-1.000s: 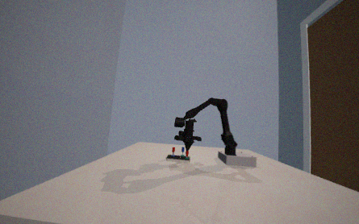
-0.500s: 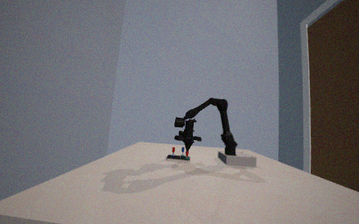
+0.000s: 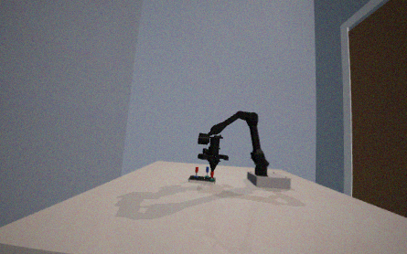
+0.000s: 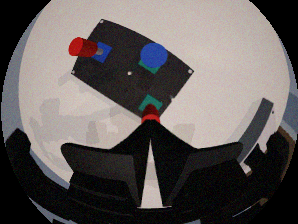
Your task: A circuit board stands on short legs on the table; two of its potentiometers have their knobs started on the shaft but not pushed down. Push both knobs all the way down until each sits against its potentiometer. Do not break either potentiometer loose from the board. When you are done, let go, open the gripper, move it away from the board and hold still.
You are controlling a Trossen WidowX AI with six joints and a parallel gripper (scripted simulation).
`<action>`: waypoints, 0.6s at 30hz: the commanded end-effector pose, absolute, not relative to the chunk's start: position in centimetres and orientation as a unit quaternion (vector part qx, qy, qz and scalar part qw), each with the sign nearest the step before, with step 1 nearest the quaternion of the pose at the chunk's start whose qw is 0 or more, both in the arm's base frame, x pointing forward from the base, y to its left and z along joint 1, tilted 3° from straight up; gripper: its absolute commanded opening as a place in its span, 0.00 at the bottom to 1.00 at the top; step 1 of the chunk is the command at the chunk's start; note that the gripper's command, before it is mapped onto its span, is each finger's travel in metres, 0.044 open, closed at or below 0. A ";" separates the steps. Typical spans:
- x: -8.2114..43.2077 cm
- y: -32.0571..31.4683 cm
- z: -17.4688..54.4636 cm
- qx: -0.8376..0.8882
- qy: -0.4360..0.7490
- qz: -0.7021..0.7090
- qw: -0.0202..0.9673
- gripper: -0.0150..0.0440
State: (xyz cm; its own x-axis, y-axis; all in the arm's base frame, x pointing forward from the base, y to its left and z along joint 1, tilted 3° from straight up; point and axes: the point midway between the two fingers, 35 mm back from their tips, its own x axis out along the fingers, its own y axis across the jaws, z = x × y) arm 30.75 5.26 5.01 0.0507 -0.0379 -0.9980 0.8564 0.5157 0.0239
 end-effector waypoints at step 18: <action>31.0 5.2 3.5 0.342 0.595 -0.353 0.636 0.25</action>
